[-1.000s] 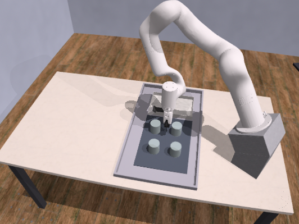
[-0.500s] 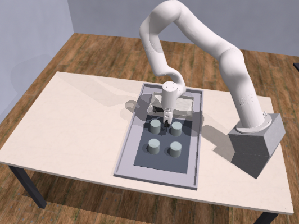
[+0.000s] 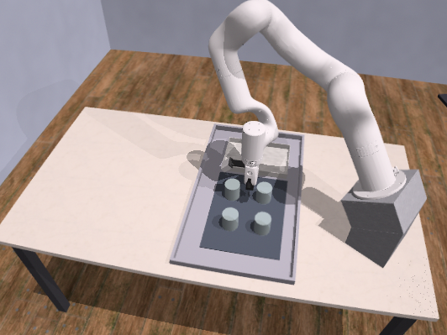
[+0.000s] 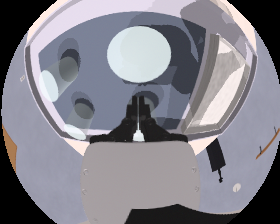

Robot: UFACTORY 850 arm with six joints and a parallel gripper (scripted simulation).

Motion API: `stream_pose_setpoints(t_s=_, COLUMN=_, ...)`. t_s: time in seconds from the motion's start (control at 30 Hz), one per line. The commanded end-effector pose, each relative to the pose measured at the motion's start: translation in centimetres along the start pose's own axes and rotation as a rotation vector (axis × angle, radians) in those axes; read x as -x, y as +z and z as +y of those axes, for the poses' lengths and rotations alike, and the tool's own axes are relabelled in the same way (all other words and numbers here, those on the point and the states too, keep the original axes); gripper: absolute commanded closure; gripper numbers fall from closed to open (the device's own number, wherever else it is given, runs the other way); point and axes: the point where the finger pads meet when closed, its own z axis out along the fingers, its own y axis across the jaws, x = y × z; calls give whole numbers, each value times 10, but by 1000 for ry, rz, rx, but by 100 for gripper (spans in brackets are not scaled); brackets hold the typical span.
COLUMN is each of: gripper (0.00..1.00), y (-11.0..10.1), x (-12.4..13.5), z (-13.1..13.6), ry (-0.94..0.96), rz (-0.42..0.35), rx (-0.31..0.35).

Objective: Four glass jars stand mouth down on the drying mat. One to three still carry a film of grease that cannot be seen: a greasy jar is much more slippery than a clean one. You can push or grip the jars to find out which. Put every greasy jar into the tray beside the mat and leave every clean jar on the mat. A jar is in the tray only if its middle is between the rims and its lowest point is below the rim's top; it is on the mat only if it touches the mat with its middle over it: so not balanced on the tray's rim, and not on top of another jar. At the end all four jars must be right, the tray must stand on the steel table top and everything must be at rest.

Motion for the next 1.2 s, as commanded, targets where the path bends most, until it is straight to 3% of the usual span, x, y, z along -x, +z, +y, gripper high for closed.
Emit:
stream_pose_setpoints(t_s=0.0, gripper=100, y=-20, x=-1, z=0, ry=0, rz=2, rx=0)
stream_pose_setpoints(t_s=0.03, gripper=100, y=-20, x=-1, z=0, ry=0, rz=2, rx=0)
stream_pose_setpoints(t_s=0.27, gripper=100, y=-73, x=-1, z=0, ry=0, rz=2, rx=0)
stream_pose_setpoints(t_s=0.37, gripper=100, y=-73, x=-1, z=0, ry=0, rz=2, rx=0)
stream_pose_setpoints(t_s=0.53, gripper=100, y=-73, x=1, z=-41, ry=0, rz=2, rx=0)
stream_pose_setpoints(t_s=0.6, gripper=100, y=-73, x=1, z=-41, ry=0, rz=2, rx=0)
stream_pose_setpoints(t_s=1.07, gripper=100, y=-73, x=8, z=-156, ry=0, rz=2, rx=0)
stream_pose_setpoints(t_s=1.17, gripper=100, y=-73, x=8, z=-156, ry=0, rz=2, rx=0)
